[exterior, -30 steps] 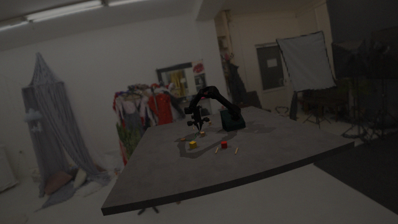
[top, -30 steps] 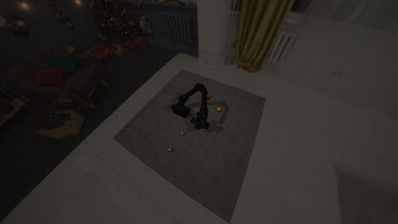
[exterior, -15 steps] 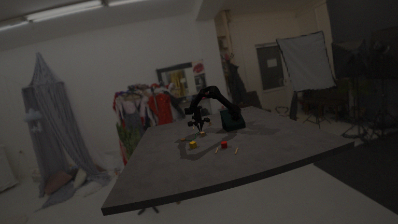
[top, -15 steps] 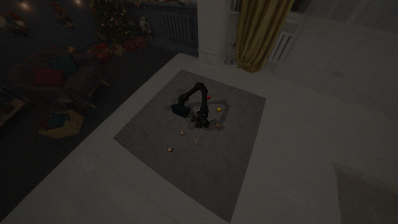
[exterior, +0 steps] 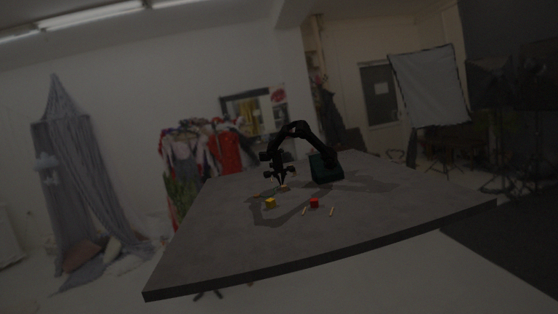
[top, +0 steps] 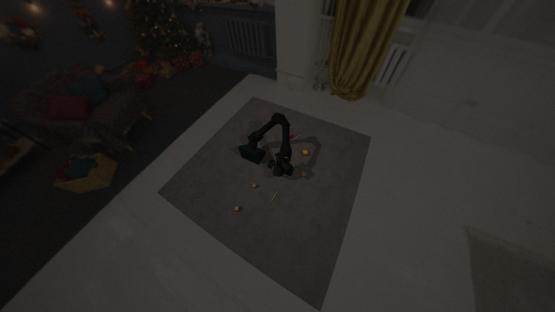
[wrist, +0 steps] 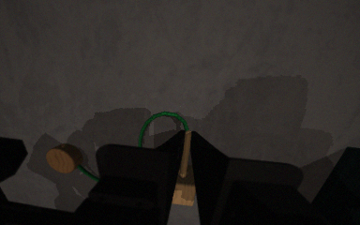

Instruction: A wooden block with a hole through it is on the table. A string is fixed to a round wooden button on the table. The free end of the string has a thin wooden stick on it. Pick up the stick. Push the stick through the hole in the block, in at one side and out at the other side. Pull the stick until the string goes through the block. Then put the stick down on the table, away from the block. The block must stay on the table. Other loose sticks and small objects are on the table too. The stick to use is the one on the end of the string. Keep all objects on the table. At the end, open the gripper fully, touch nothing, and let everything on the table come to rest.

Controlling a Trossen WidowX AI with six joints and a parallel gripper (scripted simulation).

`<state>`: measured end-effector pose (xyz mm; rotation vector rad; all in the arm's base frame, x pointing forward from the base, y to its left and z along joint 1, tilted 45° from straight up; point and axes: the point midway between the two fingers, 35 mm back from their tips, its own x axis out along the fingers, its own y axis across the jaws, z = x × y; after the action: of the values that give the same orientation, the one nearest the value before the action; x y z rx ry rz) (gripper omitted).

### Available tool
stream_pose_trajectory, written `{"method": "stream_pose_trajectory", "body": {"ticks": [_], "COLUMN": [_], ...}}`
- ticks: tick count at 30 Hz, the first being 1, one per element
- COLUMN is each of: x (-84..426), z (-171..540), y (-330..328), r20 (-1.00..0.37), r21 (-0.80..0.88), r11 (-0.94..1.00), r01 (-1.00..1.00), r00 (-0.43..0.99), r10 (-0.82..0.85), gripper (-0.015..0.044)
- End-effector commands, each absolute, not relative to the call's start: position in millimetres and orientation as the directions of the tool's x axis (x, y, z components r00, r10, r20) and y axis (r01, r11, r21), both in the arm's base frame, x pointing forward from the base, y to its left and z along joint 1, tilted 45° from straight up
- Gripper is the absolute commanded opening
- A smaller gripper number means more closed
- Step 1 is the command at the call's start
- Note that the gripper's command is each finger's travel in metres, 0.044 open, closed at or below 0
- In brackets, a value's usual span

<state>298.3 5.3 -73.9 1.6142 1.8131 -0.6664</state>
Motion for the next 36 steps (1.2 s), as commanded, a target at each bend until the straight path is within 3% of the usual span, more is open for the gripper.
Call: {"method": "stream_pose_trajectory", "body": {"ticks": [1, 27, 32, 36], "x": [296, 293, 294, 295], "z": [-69, -48, -49, -47], "y": [11, 33, 31, 29], "r20": [-0.725, -0.725, -0.728, -0.729], "r21": [0.026, 0.026, 0.030, 0.030], "r11": [0.124, 0.125, 0.129, 0.129], "r01": [0.992, 0.992, 0.991, 0.991], "r00": [-0.067, -0.067, -0.067, -0.067], "r10": [0.685, 0.685, 0.682, 0.682], "gripper": [0.0000, 0.0000, 0.0125, 0.0125]}}
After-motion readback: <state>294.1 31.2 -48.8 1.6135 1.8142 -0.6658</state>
